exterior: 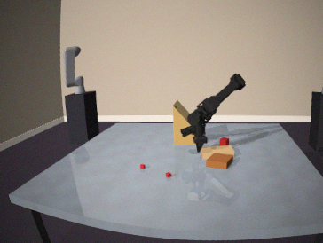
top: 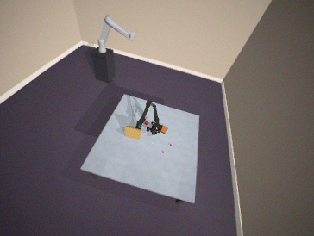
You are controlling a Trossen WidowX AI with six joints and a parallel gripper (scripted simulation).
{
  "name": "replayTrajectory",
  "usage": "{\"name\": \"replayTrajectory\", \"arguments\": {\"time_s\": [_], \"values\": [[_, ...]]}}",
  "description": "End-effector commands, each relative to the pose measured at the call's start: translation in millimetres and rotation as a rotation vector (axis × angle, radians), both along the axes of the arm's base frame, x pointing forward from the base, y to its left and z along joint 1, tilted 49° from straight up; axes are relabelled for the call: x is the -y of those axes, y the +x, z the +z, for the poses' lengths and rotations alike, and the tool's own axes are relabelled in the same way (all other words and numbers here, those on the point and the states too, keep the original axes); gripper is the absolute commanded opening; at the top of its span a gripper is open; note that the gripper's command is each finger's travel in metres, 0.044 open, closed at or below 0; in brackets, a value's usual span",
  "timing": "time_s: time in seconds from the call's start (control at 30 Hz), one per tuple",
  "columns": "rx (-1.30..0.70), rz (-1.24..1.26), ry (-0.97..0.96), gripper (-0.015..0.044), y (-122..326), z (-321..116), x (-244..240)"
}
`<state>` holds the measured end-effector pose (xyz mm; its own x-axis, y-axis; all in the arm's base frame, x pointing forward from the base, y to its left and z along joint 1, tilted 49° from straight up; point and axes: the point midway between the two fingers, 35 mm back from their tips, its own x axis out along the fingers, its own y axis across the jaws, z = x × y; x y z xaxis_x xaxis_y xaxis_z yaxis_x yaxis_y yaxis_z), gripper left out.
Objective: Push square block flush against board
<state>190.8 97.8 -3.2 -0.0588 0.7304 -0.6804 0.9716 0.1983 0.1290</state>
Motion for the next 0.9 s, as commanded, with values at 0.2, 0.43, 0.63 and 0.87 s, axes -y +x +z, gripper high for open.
{"name": "replayTrajectory", "arguments": {"time_s": [0.2,0.43,0.63,0.87], "values": [[-0.014,0.013,0.022,0.0000,-1.6,-3.0,-2.4],[-0.014,0.013,0.022,0.0000,2.5,-11.4,4.5],[-0.014,0.013,0.023,0.0000,5.5,-18.8,10.5],[-0.014,0.014,0.026,0.0000,8.3,-27.8,17.6]]}}
